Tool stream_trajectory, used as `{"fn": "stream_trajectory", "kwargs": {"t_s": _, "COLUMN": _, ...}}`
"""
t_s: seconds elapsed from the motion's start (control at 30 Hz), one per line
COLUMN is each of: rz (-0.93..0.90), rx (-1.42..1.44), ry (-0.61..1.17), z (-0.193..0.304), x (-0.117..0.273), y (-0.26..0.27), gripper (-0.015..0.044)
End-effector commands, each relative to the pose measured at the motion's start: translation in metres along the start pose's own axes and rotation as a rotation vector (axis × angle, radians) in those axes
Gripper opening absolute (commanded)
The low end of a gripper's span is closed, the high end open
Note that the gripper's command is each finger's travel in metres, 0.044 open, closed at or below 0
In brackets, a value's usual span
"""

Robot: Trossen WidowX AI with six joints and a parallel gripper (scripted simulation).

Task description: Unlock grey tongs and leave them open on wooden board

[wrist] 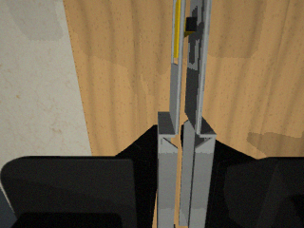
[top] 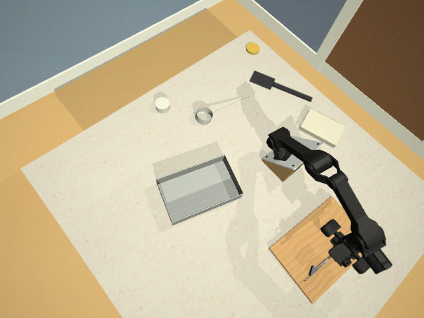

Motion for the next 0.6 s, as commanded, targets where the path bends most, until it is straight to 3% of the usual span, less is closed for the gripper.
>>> {"fn": "stream_trajectory", "kwargs": {"t_s": 0.0, "rz": -0.001, "rx": 0.007, "ry": 0.001, "z": 0.000, "x": -0.005, "y": 0.000, "gripper": -0.0150}}
{"fn": "stream_trajectory", "kwargs": {"t_s": 0.57, "rz": -0.006, "rx": 0.007, "ry": 0.000, "z": 0.000, "x": -0.029, "y": -0.004, "gripper": -0.0150}}
Point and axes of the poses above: the point midway between the two fingers, 35 mm back from their tips, its own x axis back along the fingers, its own y axis across the jaws, z = x × y, the point moved 2 cm from there along x, back along the fingers, and after that the axes turned 4 degrees about -x, right-handed, at the moved point
